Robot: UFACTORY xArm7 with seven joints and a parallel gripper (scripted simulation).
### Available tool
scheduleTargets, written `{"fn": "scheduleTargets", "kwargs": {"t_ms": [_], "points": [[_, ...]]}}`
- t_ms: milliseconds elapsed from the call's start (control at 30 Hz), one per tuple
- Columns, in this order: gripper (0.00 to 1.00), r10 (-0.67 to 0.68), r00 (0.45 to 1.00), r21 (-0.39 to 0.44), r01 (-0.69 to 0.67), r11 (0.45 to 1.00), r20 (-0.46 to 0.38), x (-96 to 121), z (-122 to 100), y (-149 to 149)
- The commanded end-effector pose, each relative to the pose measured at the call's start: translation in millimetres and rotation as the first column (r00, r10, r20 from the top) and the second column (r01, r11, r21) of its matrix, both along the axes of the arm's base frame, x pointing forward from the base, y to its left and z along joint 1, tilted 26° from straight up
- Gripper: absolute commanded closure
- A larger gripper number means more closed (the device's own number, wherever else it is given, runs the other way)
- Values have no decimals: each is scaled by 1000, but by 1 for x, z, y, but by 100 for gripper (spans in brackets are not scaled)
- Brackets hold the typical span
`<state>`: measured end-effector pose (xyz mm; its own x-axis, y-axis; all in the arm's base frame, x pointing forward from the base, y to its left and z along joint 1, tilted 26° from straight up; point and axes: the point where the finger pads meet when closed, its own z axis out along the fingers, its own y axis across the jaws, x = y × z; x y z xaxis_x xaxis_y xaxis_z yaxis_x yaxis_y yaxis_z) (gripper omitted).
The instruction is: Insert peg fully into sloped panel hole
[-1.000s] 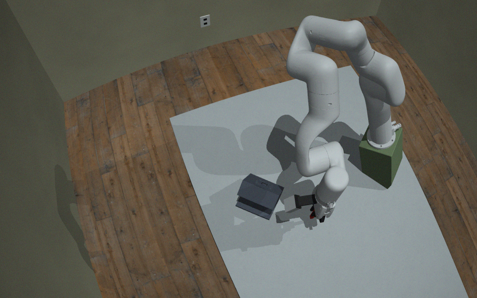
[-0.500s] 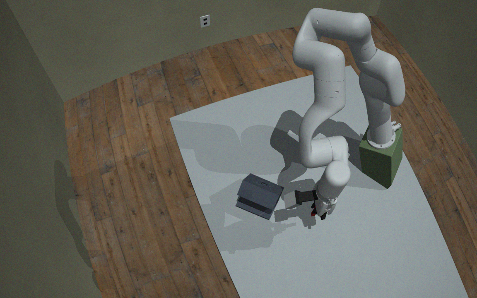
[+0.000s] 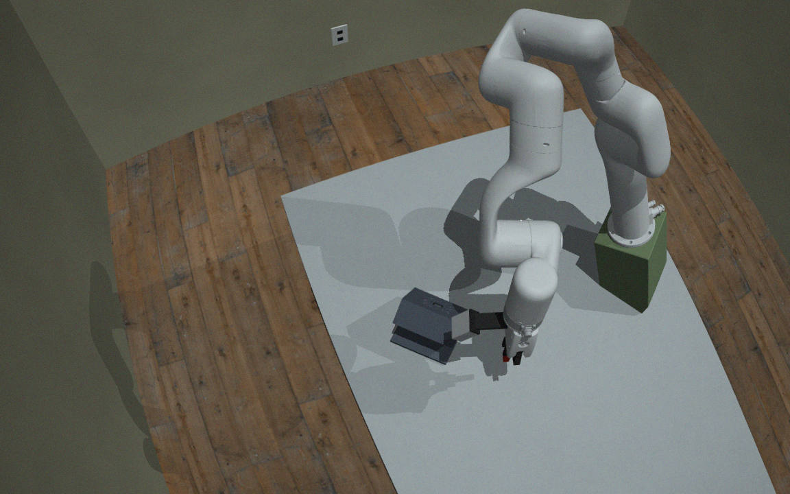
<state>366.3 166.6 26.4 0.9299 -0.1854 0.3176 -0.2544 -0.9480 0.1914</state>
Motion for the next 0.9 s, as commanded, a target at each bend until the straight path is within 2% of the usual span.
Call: {"fn": "scheduleTargets", "kwargs": {"t_ms": [0,867], "points": [[100,-24,1000,29,23,999,7,10,6,0],[100,-191,980,215,174,961,59,76,50,-17]]}}
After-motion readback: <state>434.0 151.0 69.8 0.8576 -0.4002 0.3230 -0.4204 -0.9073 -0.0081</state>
